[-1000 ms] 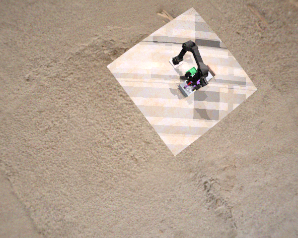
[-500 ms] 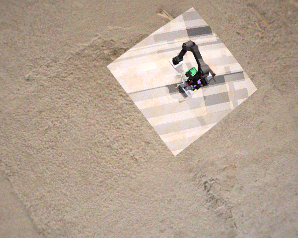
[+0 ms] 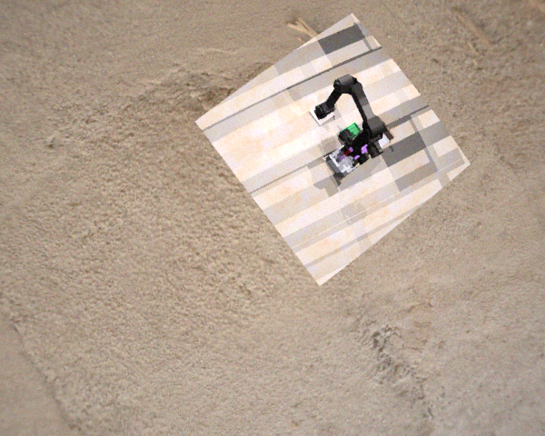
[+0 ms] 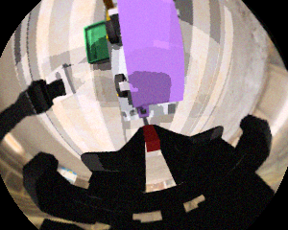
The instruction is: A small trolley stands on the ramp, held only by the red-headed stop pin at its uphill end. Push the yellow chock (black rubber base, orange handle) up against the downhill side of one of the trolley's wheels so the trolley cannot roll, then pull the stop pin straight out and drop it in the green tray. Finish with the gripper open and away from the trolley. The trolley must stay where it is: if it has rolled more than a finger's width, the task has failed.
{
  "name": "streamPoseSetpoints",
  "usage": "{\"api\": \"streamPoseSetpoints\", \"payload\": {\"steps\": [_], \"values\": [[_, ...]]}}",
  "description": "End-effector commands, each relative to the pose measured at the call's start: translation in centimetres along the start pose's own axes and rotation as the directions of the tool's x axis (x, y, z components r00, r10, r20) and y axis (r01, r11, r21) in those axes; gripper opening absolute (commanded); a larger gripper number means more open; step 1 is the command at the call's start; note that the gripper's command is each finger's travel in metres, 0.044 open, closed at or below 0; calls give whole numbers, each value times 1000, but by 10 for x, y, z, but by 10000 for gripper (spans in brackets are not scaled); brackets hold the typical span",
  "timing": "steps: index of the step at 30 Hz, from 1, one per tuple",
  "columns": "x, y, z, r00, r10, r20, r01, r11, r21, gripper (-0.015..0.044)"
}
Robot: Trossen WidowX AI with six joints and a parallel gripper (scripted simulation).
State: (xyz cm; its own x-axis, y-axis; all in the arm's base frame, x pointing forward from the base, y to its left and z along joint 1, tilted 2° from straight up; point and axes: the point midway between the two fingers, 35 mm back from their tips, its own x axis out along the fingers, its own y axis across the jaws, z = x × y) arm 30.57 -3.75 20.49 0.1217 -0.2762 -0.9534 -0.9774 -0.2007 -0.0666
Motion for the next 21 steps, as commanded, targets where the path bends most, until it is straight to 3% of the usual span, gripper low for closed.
{"api": "streamPoseSetpoints", "payload": {"steps": [1,21], "values": [[0,0,-9,1000,0,-6,0,1000,3,0],[3,18,-30,1000,1,-8,-1,1000,3,0]]}}
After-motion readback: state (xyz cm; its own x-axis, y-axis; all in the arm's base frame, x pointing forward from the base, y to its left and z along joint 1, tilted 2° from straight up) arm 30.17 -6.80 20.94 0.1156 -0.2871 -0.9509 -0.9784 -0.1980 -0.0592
